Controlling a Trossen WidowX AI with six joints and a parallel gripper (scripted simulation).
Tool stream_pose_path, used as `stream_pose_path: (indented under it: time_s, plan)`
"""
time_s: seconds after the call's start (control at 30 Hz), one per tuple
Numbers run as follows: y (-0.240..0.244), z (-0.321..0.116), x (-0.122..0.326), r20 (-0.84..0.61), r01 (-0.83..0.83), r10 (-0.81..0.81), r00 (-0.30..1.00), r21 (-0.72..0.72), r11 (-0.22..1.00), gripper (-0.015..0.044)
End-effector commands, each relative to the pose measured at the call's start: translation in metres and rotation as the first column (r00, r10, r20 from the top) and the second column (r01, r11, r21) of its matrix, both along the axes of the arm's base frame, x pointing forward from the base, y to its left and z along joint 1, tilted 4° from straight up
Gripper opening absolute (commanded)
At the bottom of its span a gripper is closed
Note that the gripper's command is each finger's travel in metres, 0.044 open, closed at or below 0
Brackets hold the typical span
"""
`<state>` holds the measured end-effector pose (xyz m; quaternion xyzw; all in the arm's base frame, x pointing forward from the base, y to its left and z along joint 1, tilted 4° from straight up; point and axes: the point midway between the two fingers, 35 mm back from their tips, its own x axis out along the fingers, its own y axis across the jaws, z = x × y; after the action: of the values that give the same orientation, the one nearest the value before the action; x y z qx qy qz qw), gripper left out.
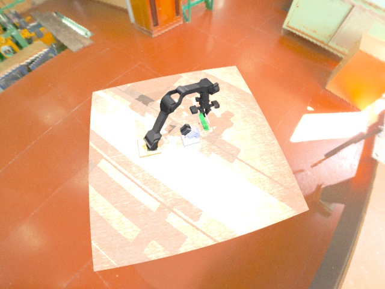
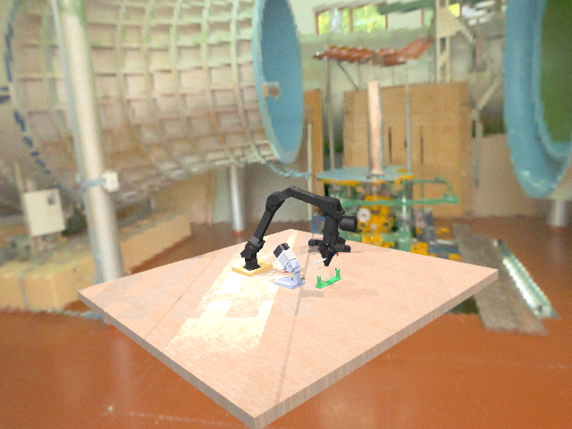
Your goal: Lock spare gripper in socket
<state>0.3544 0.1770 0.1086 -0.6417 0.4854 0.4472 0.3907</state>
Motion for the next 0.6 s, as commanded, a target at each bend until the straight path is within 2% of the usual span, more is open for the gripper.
stream_pose_path:
  time_s: [0.0, 0.57]
  plan:
    - [0.000, 0.000, -0.001, 0.000, 0.000, 0.000, 1.000, 0.000, 1.000, 0.0007]
    - [0.002, 0.012, -0.052, -0.005, 0.006, -0.006, 1.000, 0.004, 1.000, 0.0000]
